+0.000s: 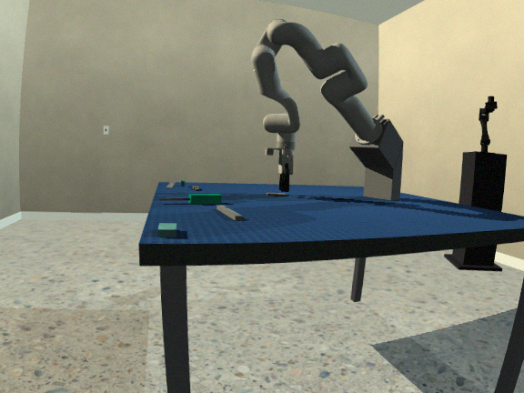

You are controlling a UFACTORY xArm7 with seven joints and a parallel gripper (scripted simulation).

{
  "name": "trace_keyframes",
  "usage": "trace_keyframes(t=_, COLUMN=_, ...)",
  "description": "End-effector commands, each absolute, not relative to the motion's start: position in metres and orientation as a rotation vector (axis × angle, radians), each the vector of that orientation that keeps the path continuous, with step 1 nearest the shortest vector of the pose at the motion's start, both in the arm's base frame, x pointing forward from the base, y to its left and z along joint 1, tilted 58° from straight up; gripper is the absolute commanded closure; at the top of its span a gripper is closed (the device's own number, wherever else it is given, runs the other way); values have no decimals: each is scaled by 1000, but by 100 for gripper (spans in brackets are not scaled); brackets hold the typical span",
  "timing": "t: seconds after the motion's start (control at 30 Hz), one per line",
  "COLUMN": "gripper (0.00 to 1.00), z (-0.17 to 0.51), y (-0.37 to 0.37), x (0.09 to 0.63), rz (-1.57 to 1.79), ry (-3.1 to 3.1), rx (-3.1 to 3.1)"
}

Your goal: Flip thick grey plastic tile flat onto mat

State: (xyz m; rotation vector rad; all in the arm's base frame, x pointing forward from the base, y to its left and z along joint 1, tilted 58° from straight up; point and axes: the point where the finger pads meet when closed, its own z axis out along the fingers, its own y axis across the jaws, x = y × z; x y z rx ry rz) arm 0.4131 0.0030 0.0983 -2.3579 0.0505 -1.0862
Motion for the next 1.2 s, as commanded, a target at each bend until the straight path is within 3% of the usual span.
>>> trace_keyframes(t=0.0, gripper=31, z=97, y=3, x=414, rz=-1087, ry=53, rx=-2358)
trace_keyframes(t=1.17, gripper=31, z=92, y=8, x=422, rz=-1087, ry=53, rx=-2358)
